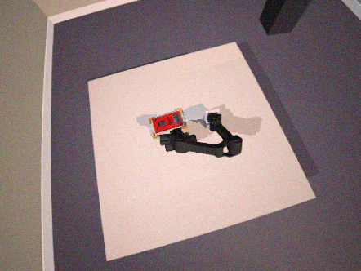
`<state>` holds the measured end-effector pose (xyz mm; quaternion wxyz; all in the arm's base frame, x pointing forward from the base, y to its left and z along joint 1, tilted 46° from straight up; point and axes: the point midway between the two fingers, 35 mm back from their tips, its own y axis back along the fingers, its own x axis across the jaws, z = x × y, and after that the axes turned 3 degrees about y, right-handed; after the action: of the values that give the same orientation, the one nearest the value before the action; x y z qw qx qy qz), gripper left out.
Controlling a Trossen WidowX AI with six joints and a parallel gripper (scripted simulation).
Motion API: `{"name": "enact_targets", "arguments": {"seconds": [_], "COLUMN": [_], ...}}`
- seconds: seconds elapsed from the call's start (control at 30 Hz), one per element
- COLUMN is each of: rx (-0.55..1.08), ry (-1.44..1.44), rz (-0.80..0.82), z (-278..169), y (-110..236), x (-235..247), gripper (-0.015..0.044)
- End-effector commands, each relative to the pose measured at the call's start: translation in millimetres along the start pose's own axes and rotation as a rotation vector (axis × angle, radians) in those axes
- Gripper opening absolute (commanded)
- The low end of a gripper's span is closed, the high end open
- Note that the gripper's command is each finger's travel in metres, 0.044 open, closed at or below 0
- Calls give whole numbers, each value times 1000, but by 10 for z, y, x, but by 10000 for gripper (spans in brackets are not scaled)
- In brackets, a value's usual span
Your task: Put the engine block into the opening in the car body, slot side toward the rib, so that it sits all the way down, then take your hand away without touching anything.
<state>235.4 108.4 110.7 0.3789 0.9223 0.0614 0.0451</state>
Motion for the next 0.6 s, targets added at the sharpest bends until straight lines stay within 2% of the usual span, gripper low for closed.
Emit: {"name": "enact_targets", "arguments": {"seconds": [0.0, 0.57], "rx": [4, 2], "ry": [-7, -7], "rz": [-5, -5], "z": [-1, 3], "y": [-56, -319], "x": [-23, -12], "gripper": [440, 440]}}
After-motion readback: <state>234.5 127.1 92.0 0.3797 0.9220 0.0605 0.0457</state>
